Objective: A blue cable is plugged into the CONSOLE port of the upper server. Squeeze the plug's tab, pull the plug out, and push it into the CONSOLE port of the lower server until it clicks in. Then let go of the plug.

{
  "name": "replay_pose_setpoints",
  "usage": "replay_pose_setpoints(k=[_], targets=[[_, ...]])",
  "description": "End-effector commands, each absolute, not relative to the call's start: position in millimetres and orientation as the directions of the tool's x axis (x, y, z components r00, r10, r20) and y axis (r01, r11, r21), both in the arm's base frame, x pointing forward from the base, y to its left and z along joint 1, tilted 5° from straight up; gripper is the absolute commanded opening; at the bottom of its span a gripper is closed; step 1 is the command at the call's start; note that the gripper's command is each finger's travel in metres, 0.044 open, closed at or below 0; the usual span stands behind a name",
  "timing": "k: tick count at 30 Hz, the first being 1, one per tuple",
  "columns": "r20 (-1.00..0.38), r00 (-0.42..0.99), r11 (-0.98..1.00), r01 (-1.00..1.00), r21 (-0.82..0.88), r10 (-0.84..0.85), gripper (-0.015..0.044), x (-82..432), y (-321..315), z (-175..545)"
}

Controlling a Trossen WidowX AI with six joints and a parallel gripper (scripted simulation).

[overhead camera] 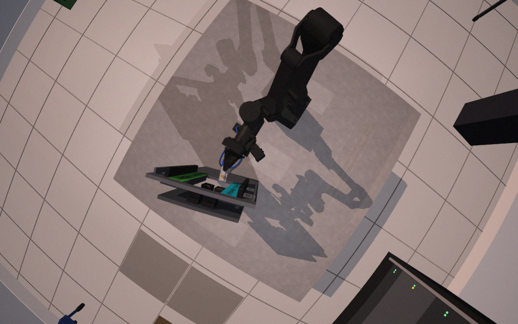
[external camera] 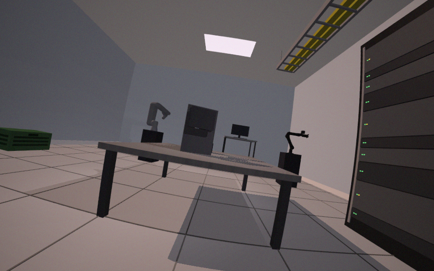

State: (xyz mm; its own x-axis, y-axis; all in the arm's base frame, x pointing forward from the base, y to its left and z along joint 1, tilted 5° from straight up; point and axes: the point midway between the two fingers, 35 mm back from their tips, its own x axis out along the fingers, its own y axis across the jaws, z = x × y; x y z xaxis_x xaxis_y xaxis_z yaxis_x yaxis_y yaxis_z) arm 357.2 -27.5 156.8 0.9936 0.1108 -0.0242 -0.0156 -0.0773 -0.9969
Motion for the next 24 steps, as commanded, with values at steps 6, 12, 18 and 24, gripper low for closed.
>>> replay_pose_setpoints(k=[6,12,18,24], targets=[[-0.016,0.994,-0.074,-0.007,-0.997,0.110,0.0000,362.5,-25.6,159.9],[-0.015,0.994,-0.074,-0.007,-0.997,0.110,0.0000,364.5,-23.6,160.0],[-0.014,0.994,-0.073,-0.006,-0.997,0.110,0.0000,367.0,-22.5,160.0],[-0.014,0.994,-0.073,-0.006,-0.997,0.110,0.0000,369.1,-21.5,160.3]])
